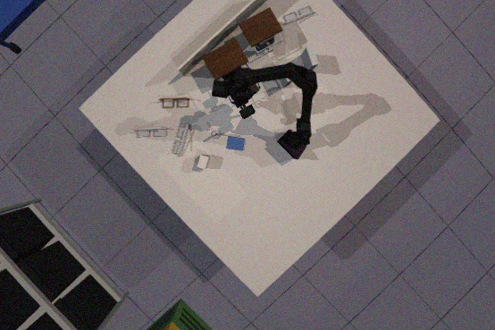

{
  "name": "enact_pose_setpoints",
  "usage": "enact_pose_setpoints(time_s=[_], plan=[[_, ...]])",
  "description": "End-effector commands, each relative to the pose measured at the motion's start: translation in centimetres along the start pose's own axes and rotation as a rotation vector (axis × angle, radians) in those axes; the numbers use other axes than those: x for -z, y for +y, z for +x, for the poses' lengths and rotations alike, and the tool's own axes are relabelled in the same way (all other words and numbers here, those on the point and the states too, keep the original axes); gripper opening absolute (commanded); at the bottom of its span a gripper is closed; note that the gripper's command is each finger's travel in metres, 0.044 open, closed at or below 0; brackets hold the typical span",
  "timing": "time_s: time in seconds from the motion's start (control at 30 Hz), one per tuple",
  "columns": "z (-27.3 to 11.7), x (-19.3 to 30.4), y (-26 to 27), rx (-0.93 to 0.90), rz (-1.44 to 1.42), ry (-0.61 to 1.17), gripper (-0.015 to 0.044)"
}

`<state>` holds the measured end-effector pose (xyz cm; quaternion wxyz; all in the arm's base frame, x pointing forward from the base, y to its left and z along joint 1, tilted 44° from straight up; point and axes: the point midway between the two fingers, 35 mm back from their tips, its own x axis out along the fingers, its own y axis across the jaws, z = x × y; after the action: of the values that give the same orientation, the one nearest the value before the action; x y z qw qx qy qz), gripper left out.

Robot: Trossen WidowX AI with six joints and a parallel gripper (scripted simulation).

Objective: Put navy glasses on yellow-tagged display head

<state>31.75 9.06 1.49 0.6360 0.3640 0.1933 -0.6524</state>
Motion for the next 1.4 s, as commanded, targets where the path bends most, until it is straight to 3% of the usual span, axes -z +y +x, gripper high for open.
enact_pose_setpoints(time_s=[0.0, 1.37], plan=[[0.1, 0.1, 0.6, 0.0, -0.007, -0.006, 0.0], [0.2, 0.0, 7.2, -0.003, -0.004, -0.007, 0.0]])
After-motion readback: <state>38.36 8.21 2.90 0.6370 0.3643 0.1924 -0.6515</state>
